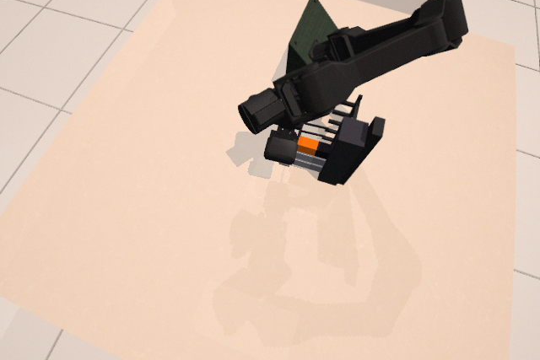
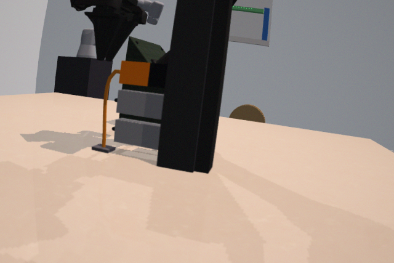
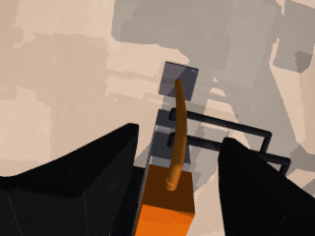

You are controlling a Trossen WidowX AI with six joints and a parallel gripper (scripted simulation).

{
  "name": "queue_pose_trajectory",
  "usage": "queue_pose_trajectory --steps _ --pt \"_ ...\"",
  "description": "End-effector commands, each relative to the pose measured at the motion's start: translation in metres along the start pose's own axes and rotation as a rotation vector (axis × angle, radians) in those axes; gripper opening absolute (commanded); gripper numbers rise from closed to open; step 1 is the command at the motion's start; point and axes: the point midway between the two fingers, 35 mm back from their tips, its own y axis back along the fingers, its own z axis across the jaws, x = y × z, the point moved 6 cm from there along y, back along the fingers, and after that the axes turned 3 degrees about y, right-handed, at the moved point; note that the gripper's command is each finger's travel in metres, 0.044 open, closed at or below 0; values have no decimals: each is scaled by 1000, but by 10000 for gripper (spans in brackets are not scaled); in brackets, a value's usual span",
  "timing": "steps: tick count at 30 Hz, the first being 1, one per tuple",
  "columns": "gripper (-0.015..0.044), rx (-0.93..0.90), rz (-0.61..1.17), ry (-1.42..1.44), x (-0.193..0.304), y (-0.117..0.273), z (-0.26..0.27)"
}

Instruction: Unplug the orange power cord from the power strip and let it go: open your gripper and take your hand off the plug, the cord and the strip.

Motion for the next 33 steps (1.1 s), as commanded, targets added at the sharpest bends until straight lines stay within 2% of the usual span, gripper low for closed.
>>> queue_pose_trajectory --steps 1,33 --pt "160 -10 45 -80 2 1 -5" --pt "160 -9 47 -80 39 3 0"
